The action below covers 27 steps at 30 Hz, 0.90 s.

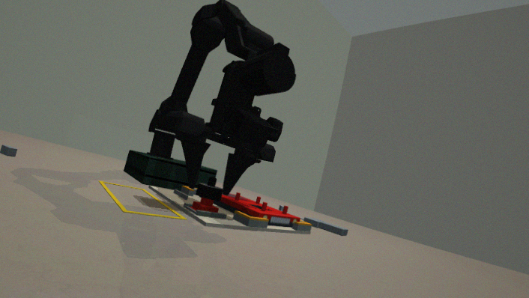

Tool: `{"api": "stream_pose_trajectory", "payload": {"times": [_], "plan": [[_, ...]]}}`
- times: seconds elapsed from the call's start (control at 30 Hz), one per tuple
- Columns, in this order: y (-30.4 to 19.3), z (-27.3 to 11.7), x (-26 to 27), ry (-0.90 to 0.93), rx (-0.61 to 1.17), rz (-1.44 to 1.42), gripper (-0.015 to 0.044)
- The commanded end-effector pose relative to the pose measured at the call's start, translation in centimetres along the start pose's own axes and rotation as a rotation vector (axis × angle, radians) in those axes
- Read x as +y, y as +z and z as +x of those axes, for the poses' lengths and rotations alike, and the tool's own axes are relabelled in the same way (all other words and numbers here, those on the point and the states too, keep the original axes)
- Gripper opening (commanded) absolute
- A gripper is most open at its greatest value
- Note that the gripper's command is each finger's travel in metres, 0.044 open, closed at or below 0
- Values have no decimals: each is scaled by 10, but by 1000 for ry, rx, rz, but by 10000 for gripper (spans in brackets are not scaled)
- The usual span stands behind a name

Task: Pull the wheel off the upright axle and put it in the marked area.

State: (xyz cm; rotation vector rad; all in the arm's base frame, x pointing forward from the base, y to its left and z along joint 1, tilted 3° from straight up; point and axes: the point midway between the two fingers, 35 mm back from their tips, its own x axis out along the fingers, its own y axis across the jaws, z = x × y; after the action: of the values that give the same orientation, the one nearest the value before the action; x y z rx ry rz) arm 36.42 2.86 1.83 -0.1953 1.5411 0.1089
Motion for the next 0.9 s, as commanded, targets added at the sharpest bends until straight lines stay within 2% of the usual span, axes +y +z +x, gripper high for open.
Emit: {"api": "stream_pose_trajectory", "payload": {"times": [0.0,0.03,0.33,0.53,0.87], "plan": [[0,0,0,0,0,0,247],[0,0,0,0,0,0,221],[0,0,0,0,0,0,161],[0,-2,0,0,0,0,4],[0,-5,0,0,-1,0,0]]}}
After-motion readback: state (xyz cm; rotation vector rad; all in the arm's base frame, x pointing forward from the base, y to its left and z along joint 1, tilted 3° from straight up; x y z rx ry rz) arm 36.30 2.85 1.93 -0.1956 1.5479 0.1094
